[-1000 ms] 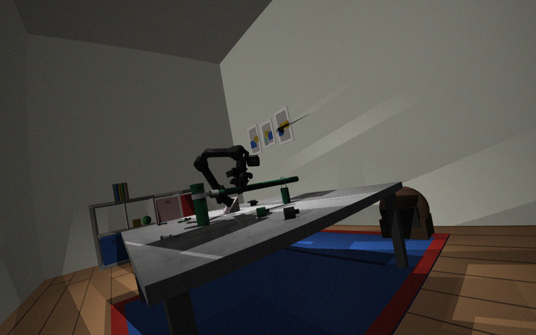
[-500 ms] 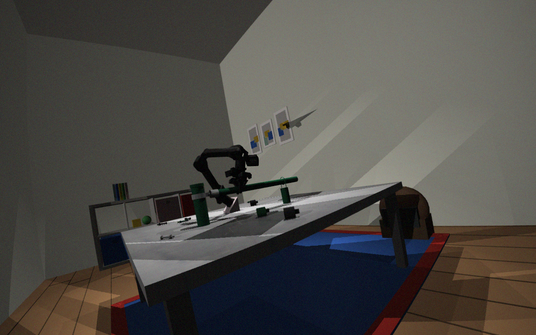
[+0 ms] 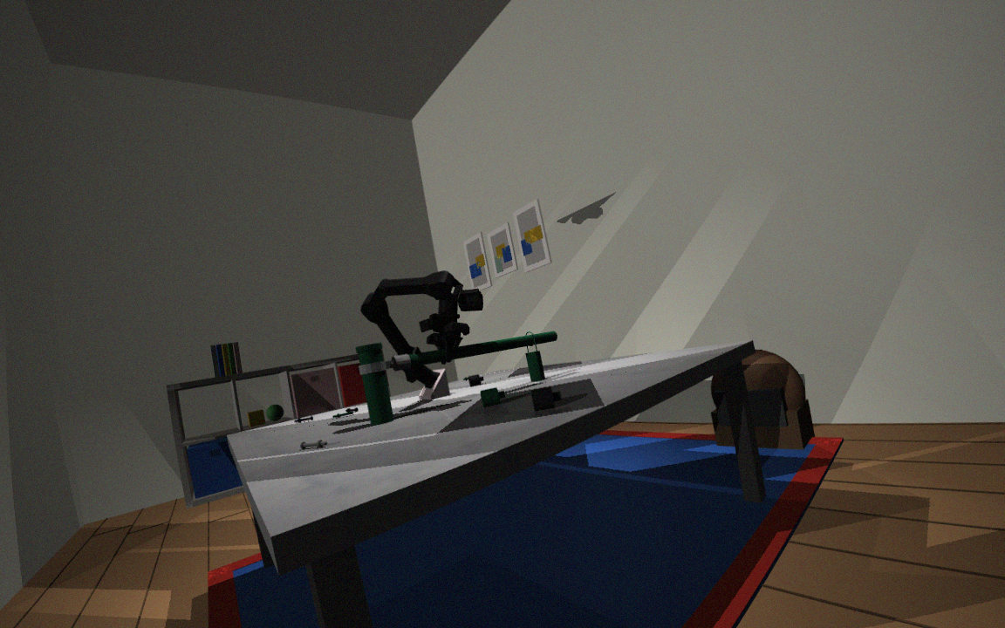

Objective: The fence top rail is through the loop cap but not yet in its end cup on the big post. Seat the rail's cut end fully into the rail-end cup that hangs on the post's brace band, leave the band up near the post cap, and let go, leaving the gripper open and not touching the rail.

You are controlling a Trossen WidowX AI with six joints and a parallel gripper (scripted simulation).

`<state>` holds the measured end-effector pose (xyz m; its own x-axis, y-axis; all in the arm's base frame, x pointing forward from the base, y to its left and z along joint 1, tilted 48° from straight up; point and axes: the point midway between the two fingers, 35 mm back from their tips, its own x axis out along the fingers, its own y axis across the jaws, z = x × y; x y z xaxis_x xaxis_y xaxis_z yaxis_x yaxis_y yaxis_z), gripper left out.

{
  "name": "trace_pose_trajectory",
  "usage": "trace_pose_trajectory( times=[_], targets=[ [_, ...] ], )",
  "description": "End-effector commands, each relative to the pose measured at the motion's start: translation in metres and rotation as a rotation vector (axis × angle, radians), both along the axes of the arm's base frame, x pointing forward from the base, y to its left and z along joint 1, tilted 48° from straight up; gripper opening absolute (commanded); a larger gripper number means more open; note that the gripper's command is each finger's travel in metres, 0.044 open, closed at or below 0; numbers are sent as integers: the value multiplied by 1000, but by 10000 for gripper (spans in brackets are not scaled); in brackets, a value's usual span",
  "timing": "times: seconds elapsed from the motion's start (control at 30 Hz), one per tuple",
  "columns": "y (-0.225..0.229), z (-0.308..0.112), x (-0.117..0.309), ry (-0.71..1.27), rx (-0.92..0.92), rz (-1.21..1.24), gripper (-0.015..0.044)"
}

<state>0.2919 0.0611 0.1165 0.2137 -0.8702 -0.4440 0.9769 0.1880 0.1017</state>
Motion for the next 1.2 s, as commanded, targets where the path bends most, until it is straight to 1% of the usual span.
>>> trace_pose_trajectory(
  times=[0.0,1.17],
  targets=[
    [1,8,2,-13,0,18,0],
    [-6,18,4,-14,3,23,0]
  ],
)
